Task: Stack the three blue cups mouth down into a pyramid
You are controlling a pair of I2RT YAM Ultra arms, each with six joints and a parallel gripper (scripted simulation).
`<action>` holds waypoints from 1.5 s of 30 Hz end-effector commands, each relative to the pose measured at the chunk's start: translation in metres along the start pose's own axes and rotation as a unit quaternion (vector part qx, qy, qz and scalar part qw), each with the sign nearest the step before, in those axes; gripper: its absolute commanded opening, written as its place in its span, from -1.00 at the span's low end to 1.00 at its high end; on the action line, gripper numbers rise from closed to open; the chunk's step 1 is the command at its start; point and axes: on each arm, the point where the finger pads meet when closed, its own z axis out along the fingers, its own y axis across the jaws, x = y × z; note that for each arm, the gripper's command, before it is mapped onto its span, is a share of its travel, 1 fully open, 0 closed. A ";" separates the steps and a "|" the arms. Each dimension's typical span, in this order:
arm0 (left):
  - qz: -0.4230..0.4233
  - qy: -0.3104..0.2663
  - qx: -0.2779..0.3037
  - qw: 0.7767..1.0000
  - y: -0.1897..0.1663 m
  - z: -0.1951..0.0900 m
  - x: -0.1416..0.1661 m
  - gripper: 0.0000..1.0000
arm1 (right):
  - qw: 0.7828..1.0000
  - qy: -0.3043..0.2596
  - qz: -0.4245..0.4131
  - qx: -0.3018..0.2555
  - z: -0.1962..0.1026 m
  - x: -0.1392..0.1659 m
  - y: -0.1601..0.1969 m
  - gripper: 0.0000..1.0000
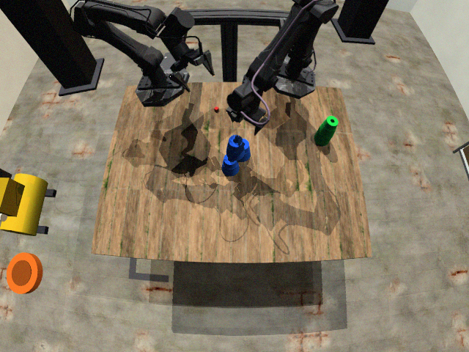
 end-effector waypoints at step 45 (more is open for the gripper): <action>0.001 -0.094 -0.012 0.995 0.018 -0.013 -0.035 1.00 | 0.902 0.024 0.272 0.334 0.060 0.197 -0.395 1.00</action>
